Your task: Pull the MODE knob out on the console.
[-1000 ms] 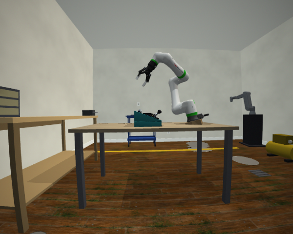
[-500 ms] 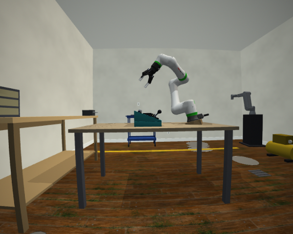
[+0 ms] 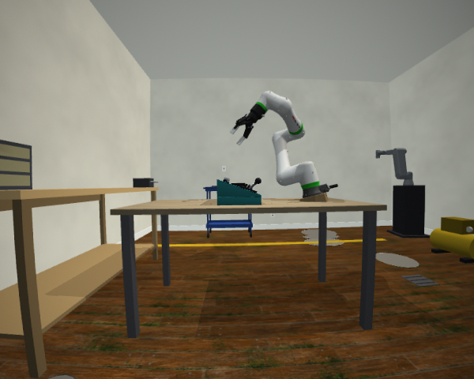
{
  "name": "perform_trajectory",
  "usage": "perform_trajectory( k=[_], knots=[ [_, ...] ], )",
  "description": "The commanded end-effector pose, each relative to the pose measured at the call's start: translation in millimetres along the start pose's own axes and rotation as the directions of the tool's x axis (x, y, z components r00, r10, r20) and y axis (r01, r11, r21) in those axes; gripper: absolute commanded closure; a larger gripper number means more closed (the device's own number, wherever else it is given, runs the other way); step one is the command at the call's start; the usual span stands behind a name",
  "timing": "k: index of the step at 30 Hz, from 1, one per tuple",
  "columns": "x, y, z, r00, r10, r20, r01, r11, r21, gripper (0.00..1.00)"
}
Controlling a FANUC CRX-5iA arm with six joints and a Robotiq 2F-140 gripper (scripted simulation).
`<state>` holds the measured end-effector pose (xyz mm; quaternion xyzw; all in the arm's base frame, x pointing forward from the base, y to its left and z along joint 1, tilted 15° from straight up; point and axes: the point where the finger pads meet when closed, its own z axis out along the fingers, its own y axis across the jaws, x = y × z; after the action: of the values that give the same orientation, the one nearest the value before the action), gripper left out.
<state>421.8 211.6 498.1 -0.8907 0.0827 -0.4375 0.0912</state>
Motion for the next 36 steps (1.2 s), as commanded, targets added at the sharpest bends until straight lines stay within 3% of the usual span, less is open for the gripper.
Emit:
perform_trajectory(
  k=[1,2,14,16,28,30,36],
  knots=[
    [-19,4,-1,0.999,-0.033,-0.01,0.033,0.999,0.012,0.0],
    [-38,9,-2,0.998,-0.064,-0.019,0.065,0.998,0.022,0.0],
    [-38,9,-2,0.998,-0.064,-0.019,0.065,0.998,0.022,0.0],
    [-76,22,-2,0.992,-0.121,-0.032,0.122,0.992,0.038,0.0],
    [-76,22,-2,0.992,-0.121,-0.032,0.122,0.992,0.038,0.0],
    [-111,35,0,0.985,-0.171,-0.04,0.173,0.984,0.053,0.0],
    [-111,35,0,0.985,-0.171,-0.04,0.173,0.984,0.053,0.0]
  ],
)
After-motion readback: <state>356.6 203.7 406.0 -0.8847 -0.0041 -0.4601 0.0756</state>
